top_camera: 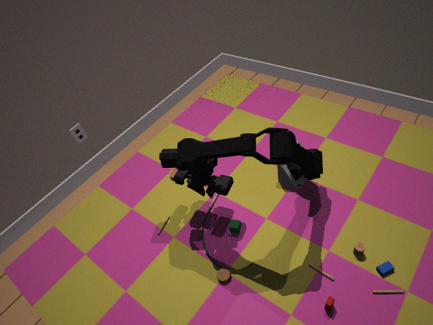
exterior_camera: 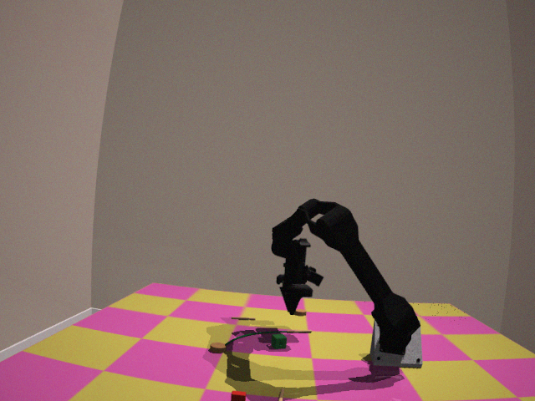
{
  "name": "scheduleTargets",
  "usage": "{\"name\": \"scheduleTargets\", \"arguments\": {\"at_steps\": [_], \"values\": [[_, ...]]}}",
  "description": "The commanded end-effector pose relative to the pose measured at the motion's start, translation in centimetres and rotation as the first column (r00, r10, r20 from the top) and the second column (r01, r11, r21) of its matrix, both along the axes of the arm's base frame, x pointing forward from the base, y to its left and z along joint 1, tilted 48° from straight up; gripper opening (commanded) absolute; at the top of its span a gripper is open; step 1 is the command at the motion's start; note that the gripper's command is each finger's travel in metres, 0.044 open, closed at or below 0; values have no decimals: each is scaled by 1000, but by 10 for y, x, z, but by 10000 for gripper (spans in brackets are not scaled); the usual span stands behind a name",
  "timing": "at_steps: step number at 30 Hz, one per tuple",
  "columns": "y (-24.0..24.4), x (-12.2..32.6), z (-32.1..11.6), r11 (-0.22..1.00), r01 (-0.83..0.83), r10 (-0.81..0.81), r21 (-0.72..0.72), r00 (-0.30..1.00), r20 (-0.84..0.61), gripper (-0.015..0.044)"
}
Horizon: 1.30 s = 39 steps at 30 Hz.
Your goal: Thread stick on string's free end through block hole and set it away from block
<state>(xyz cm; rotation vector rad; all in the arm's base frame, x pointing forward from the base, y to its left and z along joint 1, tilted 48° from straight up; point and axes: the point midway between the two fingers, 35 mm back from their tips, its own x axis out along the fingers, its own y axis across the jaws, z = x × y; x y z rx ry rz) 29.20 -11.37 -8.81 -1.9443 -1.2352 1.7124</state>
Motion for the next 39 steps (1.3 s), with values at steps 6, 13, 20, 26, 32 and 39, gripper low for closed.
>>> {"name": "scheduleTargets", "arguments": {"at_steps": [6,13,20,26,32,39], "values": [[8,-1,-9,1000,-1,1,-2,1000,-5,123],[17,-1,-17,1000,-1,1,-2,1000,-4,123],[25,-2,-24,1000,-1,1,-2,1000,-4,123],[33,-2,-31,1000,-1,1,-1,1000,-4,123],[40,-4,-37,1000,-1,1,0,1000,-4,123],[44,-5,-41,1000,-1,1,0,1000,-4,123]]}}
